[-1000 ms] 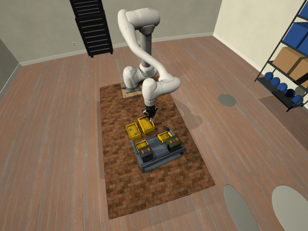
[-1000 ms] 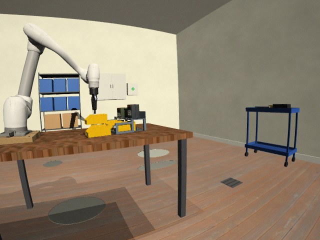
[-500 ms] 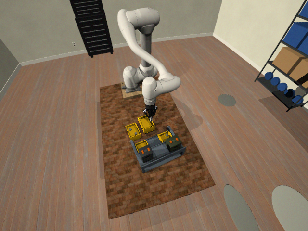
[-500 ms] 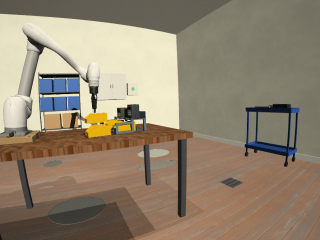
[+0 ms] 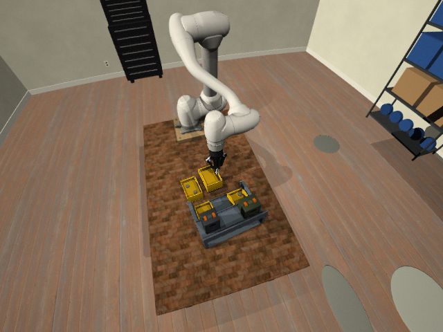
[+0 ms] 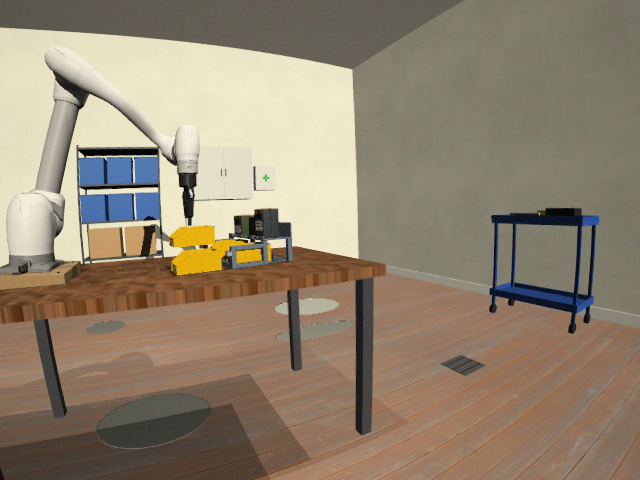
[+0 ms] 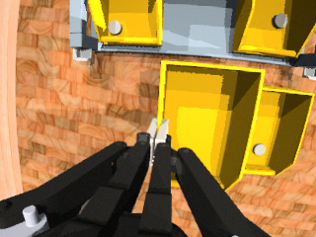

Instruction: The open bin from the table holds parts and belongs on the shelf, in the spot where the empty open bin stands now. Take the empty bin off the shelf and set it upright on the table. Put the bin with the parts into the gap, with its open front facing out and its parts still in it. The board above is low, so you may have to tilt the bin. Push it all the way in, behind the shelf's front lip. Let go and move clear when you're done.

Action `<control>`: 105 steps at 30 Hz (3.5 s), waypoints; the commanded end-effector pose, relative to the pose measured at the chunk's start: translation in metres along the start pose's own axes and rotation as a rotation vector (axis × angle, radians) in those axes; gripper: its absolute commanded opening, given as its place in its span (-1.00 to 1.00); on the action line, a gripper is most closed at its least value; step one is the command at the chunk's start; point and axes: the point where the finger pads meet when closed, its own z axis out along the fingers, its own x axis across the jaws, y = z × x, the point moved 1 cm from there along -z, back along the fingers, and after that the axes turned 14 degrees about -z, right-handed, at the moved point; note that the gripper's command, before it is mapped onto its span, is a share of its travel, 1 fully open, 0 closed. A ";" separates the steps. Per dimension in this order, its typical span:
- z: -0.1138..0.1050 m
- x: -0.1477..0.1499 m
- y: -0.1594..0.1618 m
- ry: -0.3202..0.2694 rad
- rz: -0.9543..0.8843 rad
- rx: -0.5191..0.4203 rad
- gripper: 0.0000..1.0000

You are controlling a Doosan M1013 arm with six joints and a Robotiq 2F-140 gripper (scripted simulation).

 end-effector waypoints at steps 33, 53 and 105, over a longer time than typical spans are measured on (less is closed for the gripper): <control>-0.005 -0.021 -0.005 -0.002 -0.003 0.006 -0.80; -0.005 -0.135 -0.013 -0.002 -0.006 0.006 -0.80; -0.002 -0.138 -0.011 -0.002 -0.006 0.006 -0.80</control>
